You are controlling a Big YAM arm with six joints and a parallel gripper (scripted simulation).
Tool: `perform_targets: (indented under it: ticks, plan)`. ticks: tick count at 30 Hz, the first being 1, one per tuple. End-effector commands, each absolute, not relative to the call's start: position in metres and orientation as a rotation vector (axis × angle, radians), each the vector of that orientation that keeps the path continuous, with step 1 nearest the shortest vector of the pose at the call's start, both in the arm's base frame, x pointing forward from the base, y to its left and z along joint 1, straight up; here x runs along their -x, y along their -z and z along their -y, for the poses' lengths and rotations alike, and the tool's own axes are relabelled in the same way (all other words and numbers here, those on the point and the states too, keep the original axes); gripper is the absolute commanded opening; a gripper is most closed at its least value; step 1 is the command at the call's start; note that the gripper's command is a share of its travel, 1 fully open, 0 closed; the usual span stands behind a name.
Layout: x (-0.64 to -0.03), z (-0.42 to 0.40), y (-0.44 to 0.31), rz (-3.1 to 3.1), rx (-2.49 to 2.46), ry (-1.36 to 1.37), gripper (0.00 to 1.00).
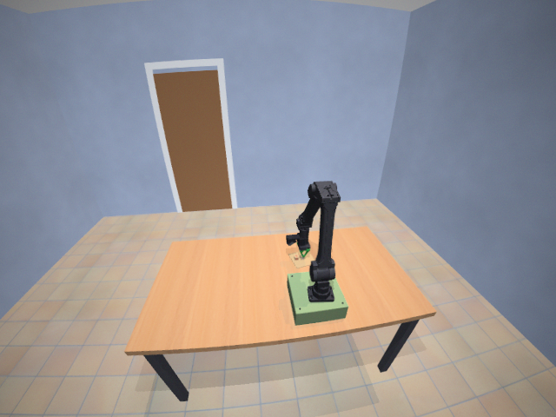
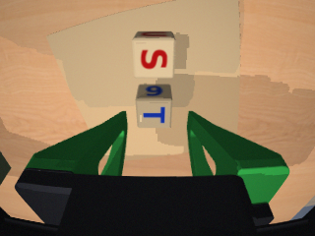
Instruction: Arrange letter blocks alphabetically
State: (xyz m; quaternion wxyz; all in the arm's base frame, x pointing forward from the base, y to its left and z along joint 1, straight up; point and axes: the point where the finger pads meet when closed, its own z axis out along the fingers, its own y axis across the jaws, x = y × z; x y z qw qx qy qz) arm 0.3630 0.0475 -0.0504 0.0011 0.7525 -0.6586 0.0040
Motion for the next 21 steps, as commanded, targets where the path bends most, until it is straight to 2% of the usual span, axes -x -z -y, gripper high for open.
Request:
perform_targets:
  ticks: [1,21]
  plan:
    - [-0.391,-0.049,0.025,2.1,-2.399,-0.072,0.45]
    - [-0.391,-0.049,0.01,2.101,-2.4,-0.074,0.45]
